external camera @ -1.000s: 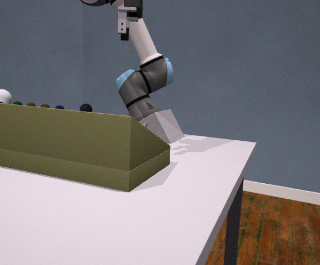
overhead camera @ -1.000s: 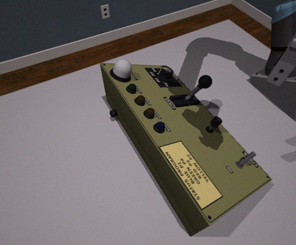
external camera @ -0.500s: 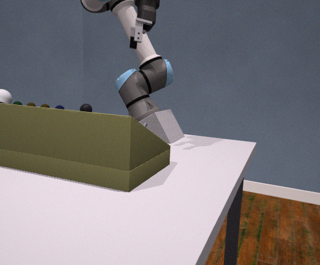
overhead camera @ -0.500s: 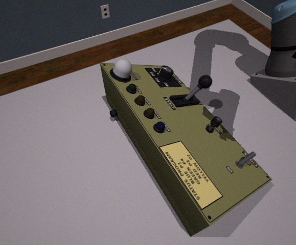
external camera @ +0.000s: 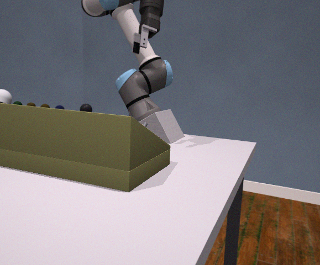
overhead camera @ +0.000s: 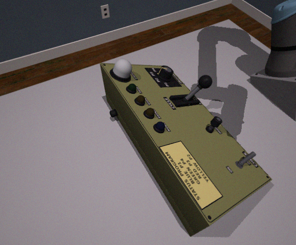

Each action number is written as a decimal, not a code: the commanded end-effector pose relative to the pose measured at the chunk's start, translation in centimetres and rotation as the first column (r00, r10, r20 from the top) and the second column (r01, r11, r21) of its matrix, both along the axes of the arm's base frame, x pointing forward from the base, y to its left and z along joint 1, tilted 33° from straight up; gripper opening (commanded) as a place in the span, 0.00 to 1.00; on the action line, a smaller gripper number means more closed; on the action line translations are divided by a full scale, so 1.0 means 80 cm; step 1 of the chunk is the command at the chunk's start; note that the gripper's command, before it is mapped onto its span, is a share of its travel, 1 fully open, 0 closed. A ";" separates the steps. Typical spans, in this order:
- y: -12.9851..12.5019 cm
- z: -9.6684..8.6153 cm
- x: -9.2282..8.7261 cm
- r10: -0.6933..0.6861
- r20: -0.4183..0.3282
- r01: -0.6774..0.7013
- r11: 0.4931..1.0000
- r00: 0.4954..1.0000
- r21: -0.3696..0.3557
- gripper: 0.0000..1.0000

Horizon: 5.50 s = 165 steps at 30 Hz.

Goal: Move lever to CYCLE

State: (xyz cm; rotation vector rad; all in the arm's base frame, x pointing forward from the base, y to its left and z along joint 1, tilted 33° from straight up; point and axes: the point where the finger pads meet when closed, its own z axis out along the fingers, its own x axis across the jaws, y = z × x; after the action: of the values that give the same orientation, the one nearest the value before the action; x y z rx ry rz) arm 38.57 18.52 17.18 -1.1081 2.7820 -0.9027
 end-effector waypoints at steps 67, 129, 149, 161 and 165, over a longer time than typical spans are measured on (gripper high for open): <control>0.000 -0.001 -0.006 0.024 -0.004 -0.024 1.000 1.000 -0.006 1.00; -0.297 0.031 -0.045 0.444 -0.106 -0.435 0.895 0.890 0.097 1.00; -0.354 0.033 -0.074 0.560 -0.151 -0.570 0.821 0.815 -0.033 1.00; -0.358 0.033 -0.076 0.568 -0.159 -0.581 0.812 0.807 -0.047 1.00; -0.358 0.033 -0.076 0.568 -0.159 -0.581 0.812 0.807 -0.047 1.00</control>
State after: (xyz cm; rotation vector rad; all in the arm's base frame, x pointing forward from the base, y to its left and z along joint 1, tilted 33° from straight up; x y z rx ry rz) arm 32.46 -10.11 19.82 -1.9455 2.2537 -0.8973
